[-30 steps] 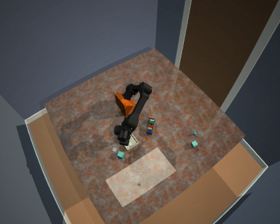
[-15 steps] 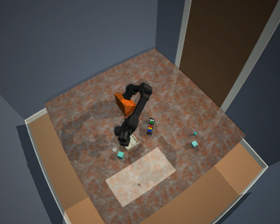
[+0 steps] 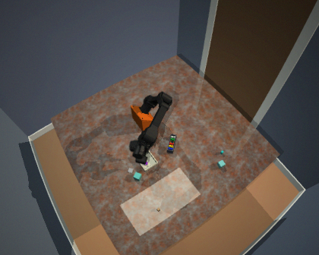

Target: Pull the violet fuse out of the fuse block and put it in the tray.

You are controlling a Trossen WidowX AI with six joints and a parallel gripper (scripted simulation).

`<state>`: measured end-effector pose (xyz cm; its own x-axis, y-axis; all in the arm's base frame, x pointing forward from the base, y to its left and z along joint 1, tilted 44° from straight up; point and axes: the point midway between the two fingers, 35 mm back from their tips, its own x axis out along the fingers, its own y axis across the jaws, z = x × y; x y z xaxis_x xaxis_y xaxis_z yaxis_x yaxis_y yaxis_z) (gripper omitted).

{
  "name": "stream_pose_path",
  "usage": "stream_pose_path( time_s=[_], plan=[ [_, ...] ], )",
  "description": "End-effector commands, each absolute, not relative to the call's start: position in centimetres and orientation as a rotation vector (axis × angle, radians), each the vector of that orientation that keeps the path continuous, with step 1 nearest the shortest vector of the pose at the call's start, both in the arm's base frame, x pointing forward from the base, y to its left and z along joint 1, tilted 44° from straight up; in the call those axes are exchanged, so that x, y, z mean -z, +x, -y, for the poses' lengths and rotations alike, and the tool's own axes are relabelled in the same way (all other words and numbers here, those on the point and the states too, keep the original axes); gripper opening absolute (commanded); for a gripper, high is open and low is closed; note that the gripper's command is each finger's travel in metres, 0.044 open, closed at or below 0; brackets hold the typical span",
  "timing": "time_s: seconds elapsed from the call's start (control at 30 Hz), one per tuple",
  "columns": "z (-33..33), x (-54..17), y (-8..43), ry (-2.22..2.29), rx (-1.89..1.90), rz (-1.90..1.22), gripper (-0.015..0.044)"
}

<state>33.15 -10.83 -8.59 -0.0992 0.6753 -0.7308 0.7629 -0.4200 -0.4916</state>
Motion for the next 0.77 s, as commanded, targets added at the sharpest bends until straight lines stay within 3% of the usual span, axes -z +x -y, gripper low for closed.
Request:
stream_pose_path(
  time_s=[0.0, 0.73],
  plan=[
    [10.73, 8.62, 33.09, 2.032, 1.565, -1.655, 0.0330],
    [10.66, 8.64, 33.11, 2.041, 1.568, -1.653, 0.0330]
  ],
)
